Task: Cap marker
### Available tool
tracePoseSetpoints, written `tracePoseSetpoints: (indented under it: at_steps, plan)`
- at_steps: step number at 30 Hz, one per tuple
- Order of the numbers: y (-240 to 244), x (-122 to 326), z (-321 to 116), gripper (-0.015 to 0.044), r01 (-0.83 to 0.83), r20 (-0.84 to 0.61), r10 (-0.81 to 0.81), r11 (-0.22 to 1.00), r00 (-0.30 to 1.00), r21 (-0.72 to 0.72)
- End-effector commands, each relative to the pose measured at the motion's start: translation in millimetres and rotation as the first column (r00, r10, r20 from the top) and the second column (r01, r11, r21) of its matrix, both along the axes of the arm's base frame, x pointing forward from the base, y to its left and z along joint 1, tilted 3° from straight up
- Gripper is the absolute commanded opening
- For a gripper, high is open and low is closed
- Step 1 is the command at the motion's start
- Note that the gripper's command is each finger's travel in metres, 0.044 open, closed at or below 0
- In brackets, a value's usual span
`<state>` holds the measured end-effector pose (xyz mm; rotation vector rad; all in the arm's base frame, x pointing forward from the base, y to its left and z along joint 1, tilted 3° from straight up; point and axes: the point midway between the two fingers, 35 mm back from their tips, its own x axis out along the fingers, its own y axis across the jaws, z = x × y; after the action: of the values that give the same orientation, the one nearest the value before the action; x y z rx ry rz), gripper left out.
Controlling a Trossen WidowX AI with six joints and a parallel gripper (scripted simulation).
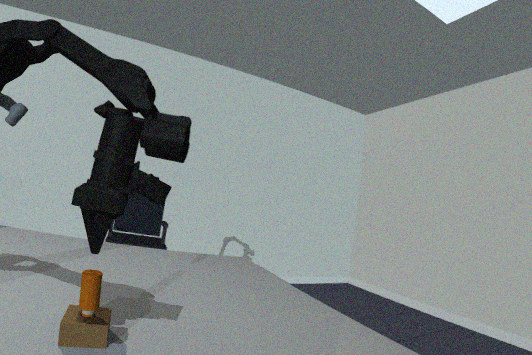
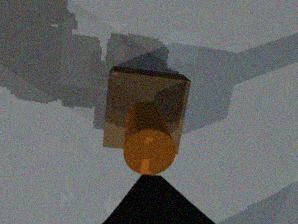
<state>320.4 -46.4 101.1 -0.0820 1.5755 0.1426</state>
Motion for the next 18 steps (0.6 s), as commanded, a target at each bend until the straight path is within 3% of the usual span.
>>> tracePoseSetpoints:
  at_steps: [1,6,18]
  plan:
    - [-2.5,-0.1,50.9,0.0000,-0.002,0.025,0.002,1.000,1.000,-0.005]
    - [-2.7,-1.6,59.0,0.0000,-0.002,0.024,0.002,1.000,1.000,-0.005]
    - [-2.7,-1.6,59.0,0.0315,-0.002,0.024,0.002,1.000,1.000,-0.005]
